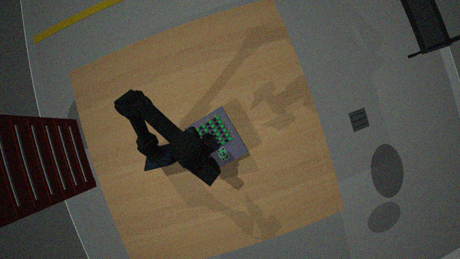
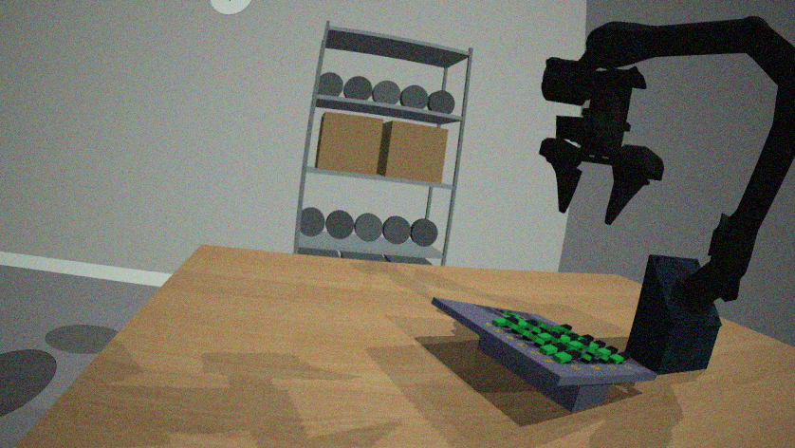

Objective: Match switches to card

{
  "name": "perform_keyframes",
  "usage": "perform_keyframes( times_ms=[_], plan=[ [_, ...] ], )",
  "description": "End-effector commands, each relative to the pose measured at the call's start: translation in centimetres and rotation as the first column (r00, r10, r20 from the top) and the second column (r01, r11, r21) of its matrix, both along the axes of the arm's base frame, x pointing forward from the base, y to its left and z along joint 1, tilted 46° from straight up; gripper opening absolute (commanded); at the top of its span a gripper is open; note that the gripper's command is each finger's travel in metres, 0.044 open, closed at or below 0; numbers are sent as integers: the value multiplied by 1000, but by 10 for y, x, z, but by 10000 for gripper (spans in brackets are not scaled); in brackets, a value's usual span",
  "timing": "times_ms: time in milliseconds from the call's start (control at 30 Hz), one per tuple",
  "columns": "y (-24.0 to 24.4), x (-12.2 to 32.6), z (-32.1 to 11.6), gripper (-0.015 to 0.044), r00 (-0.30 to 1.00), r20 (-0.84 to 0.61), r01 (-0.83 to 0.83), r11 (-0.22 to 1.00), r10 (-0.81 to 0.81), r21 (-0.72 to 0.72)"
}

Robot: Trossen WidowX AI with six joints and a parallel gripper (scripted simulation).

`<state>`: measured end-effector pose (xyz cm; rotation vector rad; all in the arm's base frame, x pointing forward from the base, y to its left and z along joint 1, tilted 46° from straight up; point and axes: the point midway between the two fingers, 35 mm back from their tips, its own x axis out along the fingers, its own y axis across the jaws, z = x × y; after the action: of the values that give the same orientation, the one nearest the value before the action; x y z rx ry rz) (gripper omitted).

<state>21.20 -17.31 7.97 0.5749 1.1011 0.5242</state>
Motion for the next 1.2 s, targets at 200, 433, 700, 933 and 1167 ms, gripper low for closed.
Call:
perform_keyframes(
  times_ms=[200,433,700,933,1167],
  plan=[
    [57,54,2,216,999,-9,32,999,-32,-5],
    [102,78,7,32,999,1,36,999,-36,28],
    [125,91,-16,0,998,21,54,998,-54,33],
    [131,95,-21,0,998,21,54,998,-54,33],
    [135,96,-24,0,998,21,54,998,-54,33]
  ],
)
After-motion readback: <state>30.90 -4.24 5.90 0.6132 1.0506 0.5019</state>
